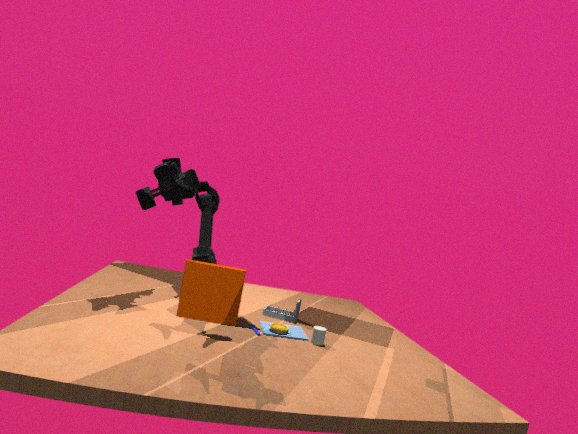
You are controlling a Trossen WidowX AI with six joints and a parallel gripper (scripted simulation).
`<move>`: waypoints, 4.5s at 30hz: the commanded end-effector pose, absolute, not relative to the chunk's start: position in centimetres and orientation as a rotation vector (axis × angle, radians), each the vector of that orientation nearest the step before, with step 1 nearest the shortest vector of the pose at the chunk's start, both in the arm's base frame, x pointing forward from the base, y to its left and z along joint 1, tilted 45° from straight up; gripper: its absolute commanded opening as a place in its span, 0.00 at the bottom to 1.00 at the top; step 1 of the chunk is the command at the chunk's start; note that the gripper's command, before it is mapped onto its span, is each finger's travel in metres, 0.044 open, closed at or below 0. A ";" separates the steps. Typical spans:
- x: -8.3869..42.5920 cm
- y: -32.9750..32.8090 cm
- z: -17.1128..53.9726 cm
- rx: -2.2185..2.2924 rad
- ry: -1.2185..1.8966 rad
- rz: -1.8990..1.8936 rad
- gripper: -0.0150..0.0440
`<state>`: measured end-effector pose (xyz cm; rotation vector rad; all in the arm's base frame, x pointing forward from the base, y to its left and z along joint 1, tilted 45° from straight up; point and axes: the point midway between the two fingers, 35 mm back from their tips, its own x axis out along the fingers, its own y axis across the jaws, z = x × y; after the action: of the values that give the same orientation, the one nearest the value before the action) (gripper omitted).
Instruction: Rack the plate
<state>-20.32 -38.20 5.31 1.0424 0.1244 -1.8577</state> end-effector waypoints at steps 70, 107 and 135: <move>24.9 -22.0 1.3 0.668 1.398 0.483 0.93; 27.2 -11.8 -8.4 0.658 1.402 0.536 0.93; 27.7 -9.3 -10.9 0.660 1.401 0.539 0.89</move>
<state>27.62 -9.39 -10.85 0.6526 1.4060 0.5404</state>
